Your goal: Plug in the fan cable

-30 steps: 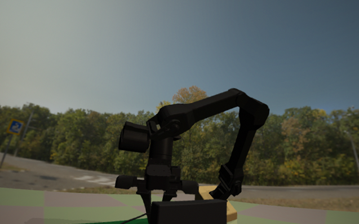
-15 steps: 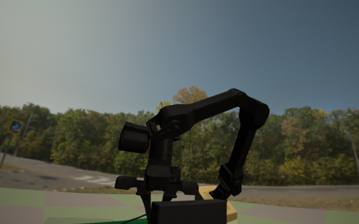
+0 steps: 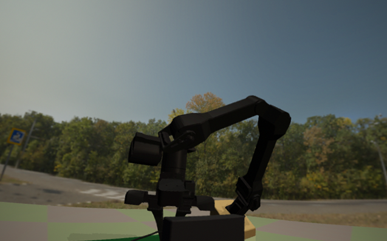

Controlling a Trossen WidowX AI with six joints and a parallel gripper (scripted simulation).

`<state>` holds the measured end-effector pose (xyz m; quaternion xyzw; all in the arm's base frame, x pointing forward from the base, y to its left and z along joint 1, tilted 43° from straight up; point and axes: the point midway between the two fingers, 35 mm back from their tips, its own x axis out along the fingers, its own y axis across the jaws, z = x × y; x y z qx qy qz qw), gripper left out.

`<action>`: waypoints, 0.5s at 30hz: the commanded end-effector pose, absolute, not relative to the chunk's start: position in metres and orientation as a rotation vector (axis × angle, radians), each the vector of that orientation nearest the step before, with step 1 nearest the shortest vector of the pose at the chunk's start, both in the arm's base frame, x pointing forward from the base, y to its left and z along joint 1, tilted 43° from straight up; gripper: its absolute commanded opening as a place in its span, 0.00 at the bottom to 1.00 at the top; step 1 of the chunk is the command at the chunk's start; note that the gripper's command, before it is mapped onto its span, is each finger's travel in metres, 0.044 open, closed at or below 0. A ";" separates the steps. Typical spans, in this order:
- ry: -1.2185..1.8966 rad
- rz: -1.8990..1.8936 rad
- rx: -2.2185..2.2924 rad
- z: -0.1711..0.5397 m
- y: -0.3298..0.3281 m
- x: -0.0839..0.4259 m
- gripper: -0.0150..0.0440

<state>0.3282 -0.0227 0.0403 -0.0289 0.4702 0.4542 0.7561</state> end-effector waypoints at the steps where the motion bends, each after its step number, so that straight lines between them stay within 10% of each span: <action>1: 1.026 0.993 -0.055 0.039 -0.021 0.327 0.25; 15: 1.025 0.993 -0.056 0.038 -0.020 0.328 0.25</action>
